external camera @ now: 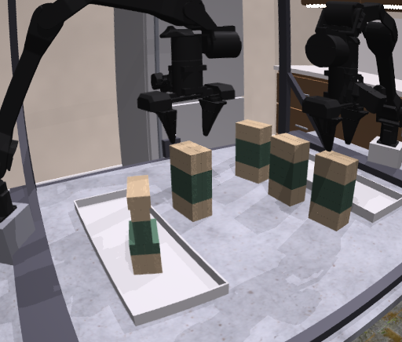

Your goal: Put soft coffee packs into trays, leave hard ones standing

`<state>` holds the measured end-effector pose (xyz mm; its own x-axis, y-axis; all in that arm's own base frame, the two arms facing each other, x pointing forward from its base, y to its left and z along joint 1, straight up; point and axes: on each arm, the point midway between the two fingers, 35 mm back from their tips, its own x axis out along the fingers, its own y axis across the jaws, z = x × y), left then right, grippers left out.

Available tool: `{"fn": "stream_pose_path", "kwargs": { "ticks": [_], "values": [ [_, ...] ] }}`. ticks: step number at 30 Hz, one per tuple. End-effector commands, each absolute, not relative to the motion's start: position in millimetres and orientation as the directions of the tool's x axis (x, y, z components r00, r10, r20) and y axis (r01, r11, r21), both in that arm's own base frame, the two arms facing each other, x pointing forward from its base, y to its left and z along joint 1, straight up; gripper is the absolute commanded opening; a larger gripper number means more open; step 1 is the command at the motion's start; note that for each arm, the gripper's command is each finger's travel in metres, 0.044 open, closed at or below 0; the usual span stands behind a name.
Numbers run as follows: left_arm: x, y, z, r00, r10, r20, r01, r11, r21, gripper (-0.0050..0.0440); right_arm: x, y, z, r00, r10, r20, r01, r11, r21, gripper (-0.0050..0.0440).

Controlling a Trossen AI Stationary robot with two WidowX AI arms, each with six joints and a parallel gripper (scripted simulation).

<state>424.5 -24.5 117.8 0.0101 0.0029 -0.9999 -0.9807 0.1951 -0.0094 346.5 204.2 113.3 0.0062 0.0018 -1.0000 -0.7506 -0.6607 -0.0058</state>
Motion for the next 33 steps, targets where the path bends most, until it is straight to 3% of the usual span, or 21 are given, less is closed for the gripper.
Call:
{"fn": "stream_pose_path", "kwargs": {
  "ticks": [1, 33],
  "values": [
    [427.4, -25.0, 125.2, 0.031, -0.002, -1.000, -0.979, 0.201, -0.030, 0.0354, 348.3, 205.8, 120.7, 0.023, 0.014, -1.000, -0.752, -0.659, -0.026, 0.0358],
    [428.0, -25.1, 107.9, 0.031, -0.002, -1.000, -0.979, 0.201, -0.030, 0.0354, 348.8, 206.4, 94.1, 0.023, 0.014, -1.000, -0.752, -0.659, -0.026, 0.0358]
  ]
}}
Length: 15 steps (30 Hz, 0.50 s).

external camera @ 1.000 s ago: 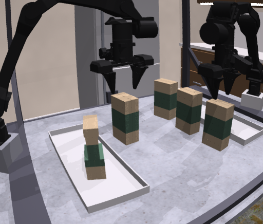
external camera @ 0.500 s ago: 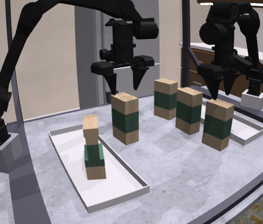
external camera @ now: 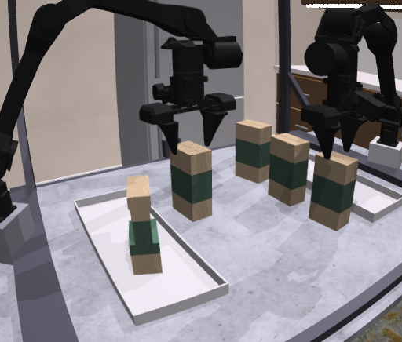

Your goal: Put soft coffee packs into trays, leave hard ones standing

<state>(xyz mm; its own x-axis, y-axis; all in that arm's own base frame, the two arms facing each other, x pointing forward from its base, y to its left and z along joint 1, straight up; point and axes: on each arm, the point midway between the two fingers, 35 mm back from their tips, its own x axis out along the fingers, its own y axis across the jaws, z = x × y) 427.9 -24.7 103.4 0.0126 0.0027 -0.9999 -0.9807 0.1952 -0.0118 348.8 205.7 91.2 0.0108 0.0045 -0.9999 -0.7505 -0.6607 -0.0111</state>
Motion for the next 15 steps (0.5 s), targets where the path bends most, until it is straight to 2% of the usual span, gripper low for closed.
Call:
{"fn": "stream_pose_path", "kwargs": {
  "ticks": [1, 15],
  "values": [
    [428.0, -25.1, 106.6, 0.031, -0.002, -1.000, -0.979, 0.201, -0.030, 0.0354, 348.9, 206.4, 92.7, 0.023, 0.014, -1.000, -0.752, -0.659, -0.026, 0.0358],
    [428.6, -25.2, 87.9, 0.031, -0.002, -1.000, -0.979, 0.201, -0.030, 0.0354, 349.2, 206.8, 74.0, 0.023, 0.014, -1.000, -0.752, -0.659, -0.026, 0.0358]
  ]
}}
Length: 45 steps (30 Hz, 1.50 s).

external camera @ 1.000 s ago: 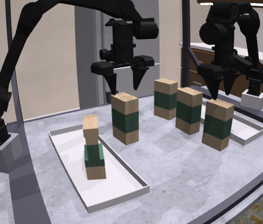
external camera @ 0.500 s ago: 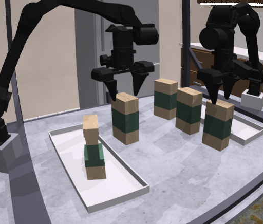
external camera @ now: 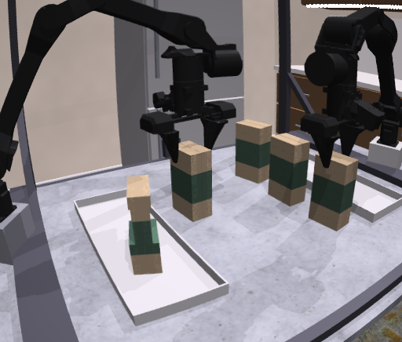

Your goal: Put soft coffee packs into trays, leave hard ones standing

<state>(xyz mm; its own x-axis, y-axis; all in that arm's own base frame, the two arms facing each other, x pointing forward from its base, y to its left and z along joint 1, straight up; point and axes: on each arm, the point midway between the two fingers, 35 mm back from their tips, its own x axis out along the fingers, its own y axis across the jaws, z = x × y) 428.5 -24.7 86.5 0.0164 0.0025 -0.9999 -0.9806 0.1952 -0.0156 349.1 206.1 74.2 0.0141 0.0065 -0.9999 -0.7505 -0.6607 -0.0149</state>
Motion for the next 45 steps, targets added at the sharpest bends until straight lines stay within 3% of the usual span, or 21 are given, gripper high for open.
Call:
{"fn": "stream_pose_path", "kwargs": {
  "ticks": [1, 45],
  "values": [
    [428.6, -25.2, 87.9, 0.031, -0.002, -1.000, -0.979, 0.201, -0.030, 0.0354, 349.2, 206.8, 74.0, 0.023, 0.014, -1.000, -0.752, -0.659, -0.026, 0.0358],
    [429.8, -25.4, 43.6, 0.031, -0.002, -1.000, -0.979, 0.201, -0.030, 0.0354, 349.7, 207.3, 39.7, 0.023, 0.014, -1.000, -0.752, -0.659, -0.026, 0.0358]
  ]
}}
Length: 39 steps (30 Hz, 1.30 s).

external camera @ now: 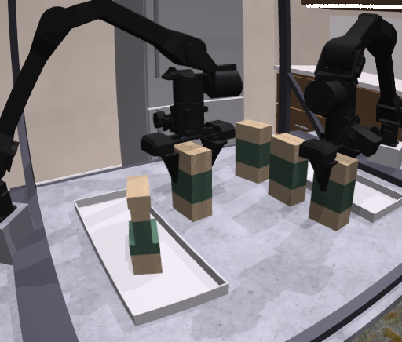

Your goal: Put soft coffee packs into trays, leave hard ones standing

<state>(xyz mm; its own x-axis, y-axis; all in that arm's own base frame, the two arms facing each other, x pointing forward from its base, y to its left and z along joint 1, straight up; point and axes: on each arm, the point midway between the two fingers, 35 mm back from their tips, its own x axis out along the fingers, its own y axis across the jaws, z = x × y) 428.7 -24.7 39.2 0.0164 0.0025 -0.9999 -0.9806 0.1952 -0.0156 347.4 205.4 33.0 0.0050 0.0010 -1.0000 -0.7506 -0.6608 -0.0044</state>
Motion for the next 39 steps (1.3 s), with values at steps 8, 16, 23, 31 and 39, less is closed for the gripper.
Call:
{"fn": "stream_pose_path", "kwargs": {
  "ticks": [8, 16, 23, 31, 39],
  "values": [
    [429.8, -25.4, 43.5, 0.031, -0.002, -1.000, -0.979, 0.201, -0.030, 0.0354, 349.7, 207.3, 39.7, 0.023, 0.014, -1.000, -0.752, -0.659, -0.026, 0.0358],
    [429.8, -25.4, 43.6, 0.031, -0.002, -1.000, -0.979, 0.201, -0.030, 0.0354, 349.7, 207.3, 39.7, 0.023, 0.014, -1.000, -0.752, -0.659, -0.026, 0.0108],
    [429.8, -25.4, 43.6, 0.031, -0.002, -1.000, -0.979, 0.201, -0.030, 0.0354, 349.7, 207.3, 39.7, 0.023, 0.014, -1.000, -0.752, -0.659, -0.026, 0.0108],
    [429.7, -25.4, 43.6, 0.031, -0.002, -1.000, -0.979, 0.201, -0.030, 0.0354, 349.7, 207.3, 39.7, 0.023, 0.014, -1.000, -0.752, -0.659, -0.026, 0.0108],
    [429.7, -25.4, 43.6, 0.031, -0.002, -1.000, -0.979, 0.201, -0.030, 0.0354, 349.7, 207.3, 39.7, 0.023, 0.014, -1.000, -0.752, -0.659, -0.026, 0.0108]
  ]
}}
